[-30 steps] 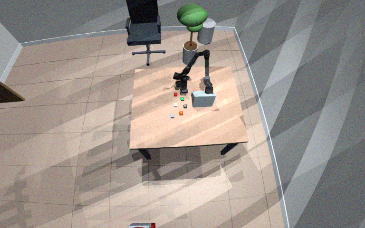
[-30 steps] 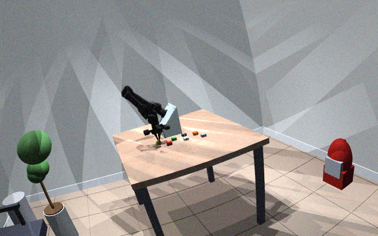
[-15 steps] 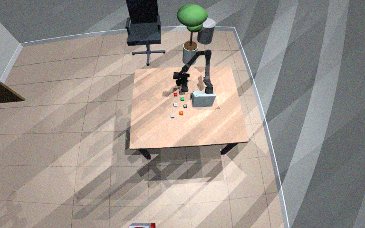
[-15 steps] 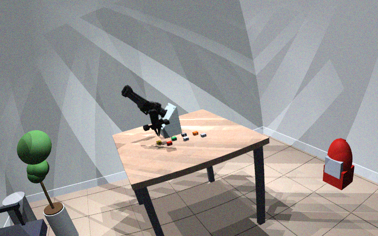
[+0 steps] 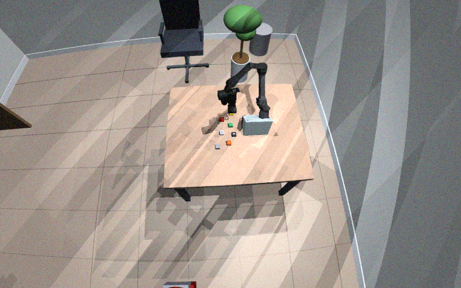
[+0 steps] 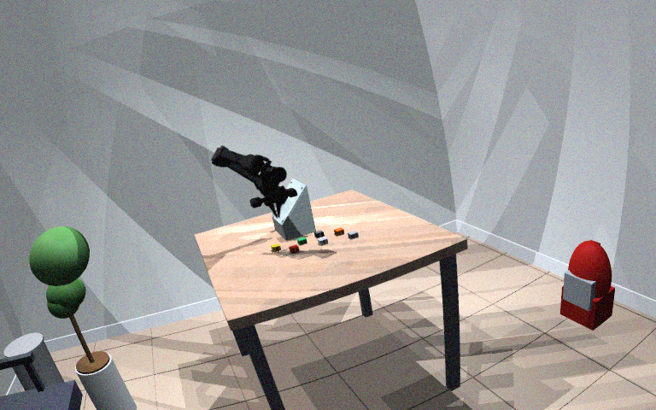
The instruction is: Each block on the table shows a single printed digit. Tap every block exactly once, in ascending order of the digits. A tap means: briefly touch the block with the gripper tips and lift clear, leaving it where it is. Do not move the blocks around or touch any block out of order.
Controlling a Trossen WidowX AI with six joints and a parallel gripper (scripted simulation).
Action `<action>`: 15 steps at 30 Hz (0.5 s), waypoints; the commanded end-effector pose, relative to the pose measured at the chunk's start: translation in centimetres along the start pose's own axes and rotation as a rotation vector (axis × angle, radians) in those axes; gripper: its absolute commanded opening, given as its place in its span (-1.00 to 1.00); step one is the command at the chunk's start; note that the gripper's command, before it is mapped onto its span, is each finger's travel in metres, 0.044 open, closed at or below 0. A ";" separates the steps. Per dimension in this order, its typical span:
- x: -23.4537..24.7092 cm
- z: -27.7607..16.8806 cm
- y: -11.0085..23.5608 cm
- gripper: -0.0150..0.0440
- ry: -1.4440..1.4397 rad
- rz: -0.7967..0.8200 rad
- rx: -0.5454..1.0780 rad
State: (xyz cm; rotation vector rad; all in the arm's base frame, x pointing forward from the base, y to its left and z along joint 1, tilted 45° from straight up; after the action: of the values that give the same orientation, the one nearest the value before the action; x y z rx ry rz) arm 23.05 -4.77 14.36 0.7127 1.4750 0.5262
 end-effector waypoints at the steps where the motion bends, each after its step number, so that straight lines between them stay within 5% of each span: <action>1: 5.1 0.9 -0.2 -0.42 0.021 0.006 0.015; 8: 7.4 1.1 -0.5 -0.42 0.020 0.002 0.016; 15: 7.3 0.9 -8.4 -0.42 0.020 -0.003 0.017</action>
State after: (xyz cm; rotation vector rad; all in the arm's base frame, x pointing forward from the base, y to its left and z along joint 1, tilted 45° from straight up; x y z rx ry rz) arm 24.39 -3.66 5.30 0.7175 1.4692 0.5407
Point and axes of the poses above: the point midway between the two fingers, 35 mm back from their tips, its own y axis back along the fingers, its own x axis across the jaws, z = x × y, the point moved 8 cm from there along y, back along the fingers, and after that the axes turned 7 degrees about y, right-handed, at the moved point
